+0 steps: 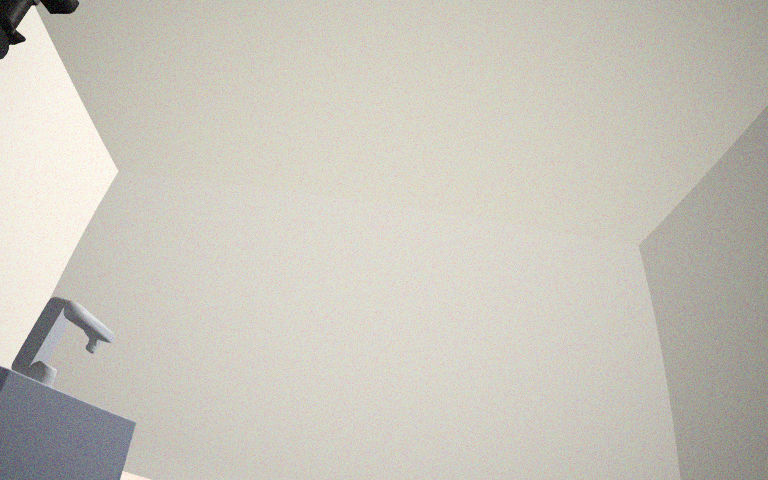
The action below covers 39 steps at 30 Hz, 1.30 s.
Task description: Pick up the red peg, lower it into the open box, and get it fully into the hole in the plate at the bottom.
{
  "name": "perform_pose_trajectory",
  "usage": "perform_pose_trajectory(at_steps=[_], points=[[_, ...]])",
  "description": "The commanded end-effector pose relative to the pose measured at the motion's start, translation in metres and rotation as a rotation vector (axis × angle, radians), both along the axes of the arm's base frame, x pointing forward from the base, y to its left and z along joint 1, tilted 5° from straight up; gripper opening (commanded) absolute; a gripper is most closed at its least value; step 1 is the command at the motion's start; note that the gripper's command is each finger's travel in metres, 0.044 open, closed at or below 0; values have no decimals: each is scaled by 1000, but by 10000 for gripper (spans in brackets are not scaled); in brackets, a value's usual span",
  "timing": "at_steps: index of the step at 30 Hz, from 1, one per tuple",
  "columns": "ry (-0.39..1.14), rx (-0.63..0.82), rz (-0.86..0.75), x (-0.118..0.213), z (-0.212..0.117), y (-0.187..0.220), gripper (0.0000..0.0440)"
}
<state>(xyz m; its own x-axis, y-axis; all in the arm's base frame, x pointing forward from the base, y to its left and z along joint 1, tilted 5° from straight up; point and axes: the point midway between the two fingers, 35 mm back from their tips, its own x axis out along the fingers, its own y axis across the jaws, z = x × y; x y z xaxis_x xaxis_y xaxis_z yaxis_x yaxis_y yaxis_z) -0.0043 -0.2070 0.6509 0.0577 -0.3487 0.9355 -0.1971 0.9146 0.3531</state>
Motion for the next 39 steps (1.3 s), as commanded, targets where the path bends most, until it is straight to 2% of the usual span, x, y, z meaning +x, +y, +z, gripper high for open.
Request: perform_pose_trajectory(at_steps=[1,10,19,28,39], points=[[3,-137,89,2,6,50,438],[71,-382,263,15,1,145,438],[230,-593,428,43,-27,236,440],[454,-742,592,80,-75,311,440],[814,-837,733,134,-157,376,440]])
